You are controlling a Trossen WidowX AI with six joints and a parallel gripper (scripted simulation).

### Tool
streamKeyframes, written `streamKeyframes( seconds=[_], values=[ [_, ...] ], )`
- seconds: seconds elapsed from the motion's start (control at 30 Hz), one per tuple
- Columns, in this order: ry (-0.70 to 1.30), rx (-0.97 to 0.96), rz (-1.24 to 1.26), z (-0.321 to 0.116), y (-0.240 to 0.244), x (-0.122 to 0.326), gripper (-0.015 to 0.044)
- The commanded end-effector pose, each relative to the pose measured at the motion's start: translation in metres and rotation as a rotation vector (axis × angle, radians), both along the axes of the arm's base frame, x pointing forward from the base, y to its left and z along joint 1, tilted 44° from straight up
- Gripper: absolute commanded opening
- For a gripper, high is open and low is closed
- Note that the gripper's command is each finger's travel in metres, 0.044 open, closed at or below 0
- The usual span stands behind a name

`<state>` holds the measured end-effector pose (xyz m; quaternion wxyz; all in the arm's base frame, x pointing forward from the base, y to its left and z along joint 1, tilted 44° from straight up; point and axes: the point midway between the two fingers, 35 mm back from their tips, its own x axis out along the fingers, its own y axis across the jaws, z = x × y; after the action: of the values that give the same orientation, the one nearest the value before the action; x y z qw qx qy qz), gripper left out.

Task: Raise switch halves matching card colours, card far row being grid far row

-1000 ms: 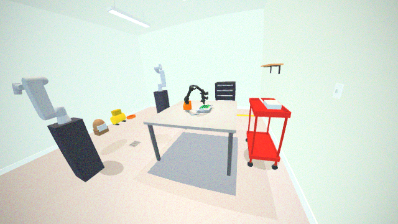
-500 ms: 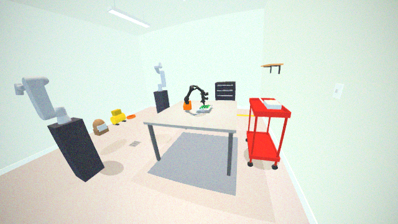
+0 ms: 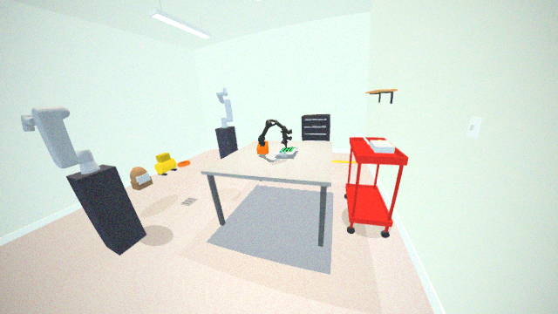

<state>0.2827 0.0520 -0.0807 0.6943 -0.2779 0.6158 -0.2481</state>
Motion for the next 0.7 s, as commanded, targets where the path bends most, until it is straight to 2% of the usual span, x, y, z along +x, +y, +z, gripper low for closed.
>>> streamKeyframes(
  seconds=[0.0, 0.67],
  values=[
    [0.0, -0.002, 0.004, -0.0004, -0.0006, 0.0004, 0.0],
    [0.0, -0.002, 0.004, -0.0023, -0.0024, 0.0006, 0.0]
  ],
)
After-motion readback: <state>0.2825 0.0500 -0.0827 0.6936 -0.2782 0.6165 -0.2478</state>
